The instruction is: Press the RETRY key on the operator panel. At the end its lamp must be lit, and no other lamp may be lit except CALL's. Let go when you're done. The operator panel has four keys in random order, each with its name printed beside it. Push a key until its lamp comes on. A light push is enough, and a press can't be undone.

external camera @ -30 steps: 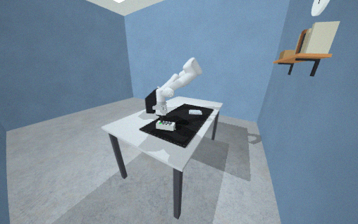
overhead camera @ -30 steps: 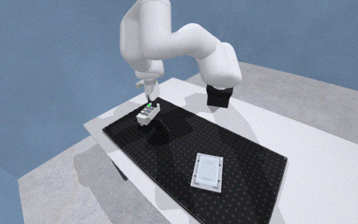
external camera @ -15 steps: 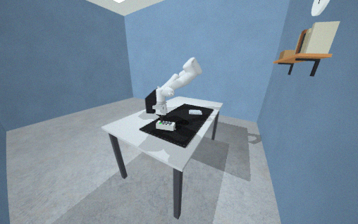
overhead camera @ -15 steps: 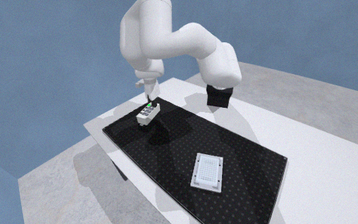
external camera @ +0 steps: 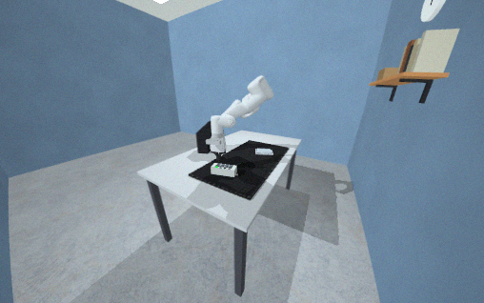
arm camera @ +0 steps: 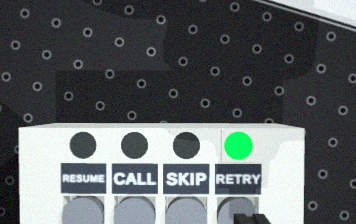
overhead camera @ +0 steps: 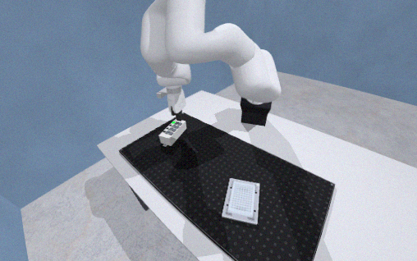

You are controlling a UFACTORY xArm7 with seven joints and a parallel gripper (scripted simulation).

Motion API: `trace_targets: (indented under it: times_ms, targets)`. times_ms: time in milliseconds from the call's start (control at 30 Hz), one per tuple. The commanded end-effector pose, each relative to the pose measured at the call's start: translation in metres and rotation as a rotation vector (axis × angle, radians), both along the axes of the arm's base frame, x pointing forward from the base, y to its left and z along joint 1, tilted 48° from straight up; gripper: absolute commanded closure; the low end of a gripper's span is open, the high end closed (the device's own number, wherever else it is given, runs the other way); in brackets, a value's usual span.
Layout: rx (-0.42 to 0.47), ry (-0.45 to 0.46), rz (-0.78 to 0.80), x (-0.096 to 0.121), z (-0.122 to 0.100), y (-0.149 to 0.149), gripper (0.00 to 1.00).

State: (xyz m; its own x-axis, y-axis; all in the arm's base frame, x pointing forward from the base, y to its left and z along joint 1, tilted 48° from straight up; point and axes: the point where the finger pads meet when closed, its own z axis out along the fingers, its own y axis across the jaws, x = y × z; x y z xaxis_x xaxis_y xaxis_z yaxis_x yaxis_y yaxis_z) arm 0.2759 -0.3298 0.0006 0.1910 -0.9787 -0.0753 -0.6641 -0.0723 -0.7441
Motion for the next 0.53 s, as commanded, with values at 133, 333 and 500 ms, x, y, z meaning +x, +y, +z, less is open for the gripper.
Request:
trace_targets:
  times_ms: [133,333,500]
  targets:
    - [-0.002,0.000,-0.003,-0.008,0.007,-0.003,1.00]
    - [-0.002,0.000,-0.003,-0.015,0.014,-0.005,1.00]
    - [-0.002,0.000,-0.003,-0.018,0.016,-0.006,1.00]
